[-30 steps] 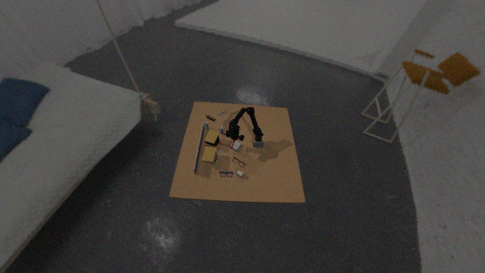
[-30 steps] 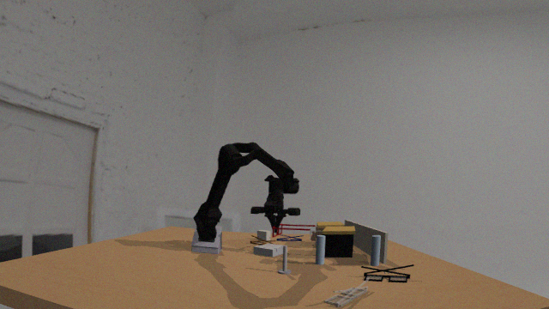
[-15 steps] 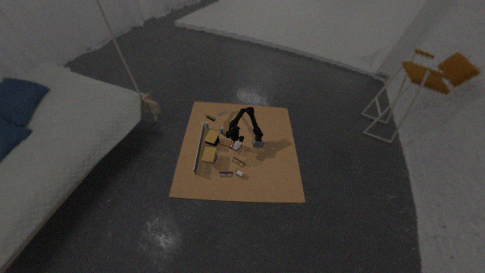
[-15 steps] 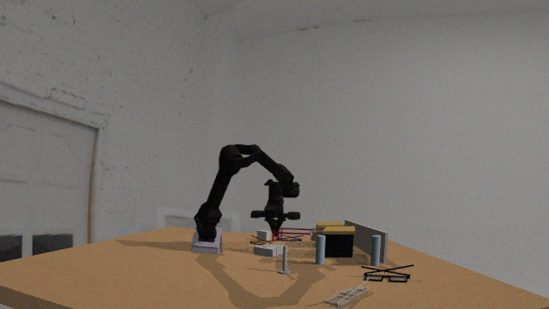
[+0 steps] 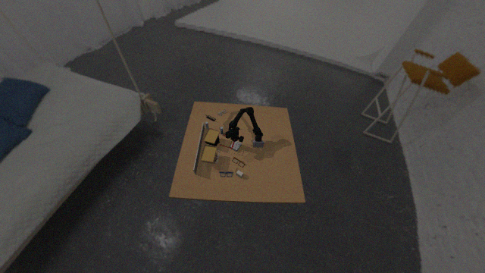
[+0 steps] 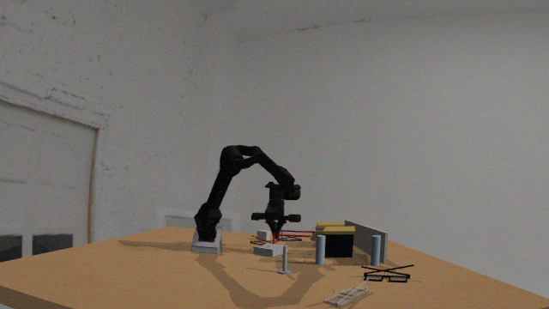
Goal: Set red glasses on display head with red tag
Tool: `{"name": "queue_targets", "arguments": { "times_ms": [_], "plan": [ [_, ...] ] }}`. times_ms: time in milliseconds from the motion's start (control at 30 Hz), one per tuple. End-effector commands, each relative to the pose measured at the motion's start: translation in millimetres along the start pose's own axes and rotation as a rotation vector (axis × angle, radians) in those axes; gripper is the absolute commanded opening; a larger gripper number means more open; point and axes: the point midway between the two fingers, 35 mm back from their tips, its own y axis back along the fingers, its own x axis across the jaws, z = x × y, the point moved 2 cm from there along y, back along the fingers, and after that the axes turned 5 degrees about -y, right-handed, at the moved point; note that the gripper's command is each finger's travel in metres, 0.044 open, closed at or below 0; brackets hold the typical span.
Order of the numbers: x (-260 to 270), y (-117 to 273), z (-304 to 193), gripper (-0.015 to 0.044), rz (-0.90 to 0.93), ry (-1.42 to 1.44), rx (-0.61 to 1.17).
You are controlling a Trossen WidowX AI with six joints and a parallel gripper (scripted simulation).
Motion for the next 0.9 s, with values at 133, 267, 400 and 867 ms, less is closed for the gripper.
{"name": "queue_targets", "arguments": {
  "times_ms": [133,267,400,867],
  "plan": [
    [12.1,1.1,-1.7,0.0,0.021,-0.001,0.01],
    [16.7,1.0,-2.0,0.0,0.022,-0.001,0.011],
    [21.4,1.0,-2.3,0.0,0.022,-0.001,0.011],
    [39.5,1.1,-3.8,0.0,0.019,-0.002,0.01]
  ]
}}
